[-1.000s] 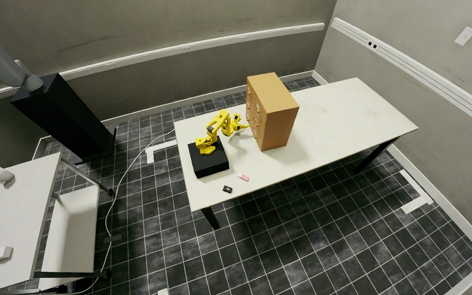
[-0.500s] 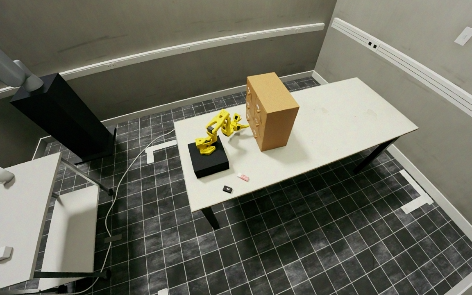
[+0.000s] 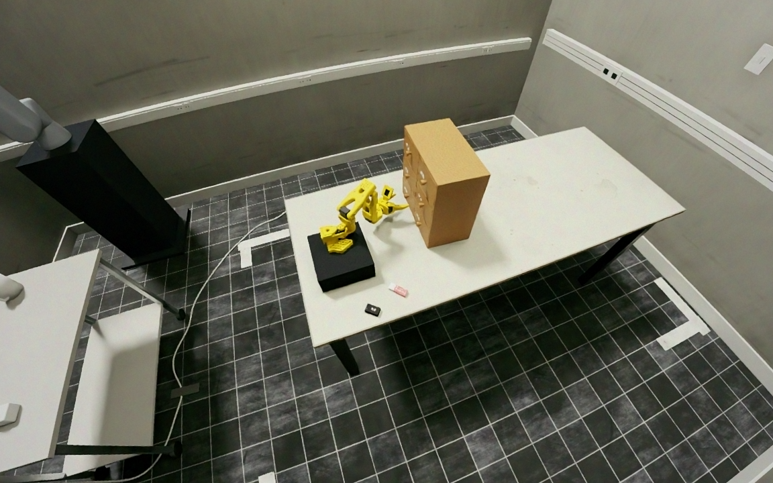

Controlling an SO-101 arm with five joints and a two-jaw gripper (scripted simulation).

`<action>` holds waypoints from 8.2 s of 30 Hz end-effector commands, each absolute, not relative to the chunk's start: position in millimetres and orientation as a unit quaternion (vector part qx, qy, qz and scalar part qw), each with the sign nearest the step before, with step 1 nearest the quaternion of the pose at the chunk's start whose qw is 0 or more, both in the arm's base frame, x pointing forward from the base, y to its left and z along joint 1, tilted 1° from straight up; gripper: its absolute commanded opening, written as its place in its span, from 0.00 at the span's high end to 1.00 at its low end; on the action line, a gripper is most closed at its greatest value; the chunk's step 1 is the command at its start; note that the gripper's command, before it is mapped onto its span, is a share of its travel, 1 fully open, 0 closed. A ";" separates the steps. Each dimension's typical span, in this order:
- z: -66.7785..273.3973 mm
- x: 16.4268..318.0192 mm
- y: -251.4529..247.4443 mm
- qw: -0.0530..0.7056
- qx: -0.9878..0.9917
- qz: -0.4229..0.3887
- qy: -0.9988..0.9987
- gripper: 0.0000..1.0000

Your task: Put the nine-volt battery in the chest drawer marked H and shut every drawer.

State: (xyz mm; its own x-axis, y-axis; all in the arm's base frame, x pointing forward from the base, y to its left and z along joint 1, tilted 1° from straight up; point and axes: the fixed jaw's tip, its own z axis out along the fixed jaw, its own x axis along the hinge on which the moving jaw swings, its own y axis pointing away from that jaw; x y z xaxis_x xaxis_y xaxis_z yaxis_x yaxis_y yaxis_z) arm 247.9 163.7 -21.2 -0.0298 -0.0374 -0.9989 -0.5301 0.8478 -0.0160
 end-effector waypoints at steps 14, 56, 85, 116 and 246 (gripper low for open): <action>-24.1 245.6 164.7 0.661 -0.205 0.189 0.696 0.50; 77.9 246.4 53.5 0.700 -0.068 0.061 0.708 0.50; 88.0 234.5 36.3 0.704 -0.046 0.039 0.708 0.50; 87.7 234.0 34.8 0.704 -0.044 0.037 0.708 0.50; 97.9 233.5 157.3 0.677 -0.200 0.194 0.681 0.50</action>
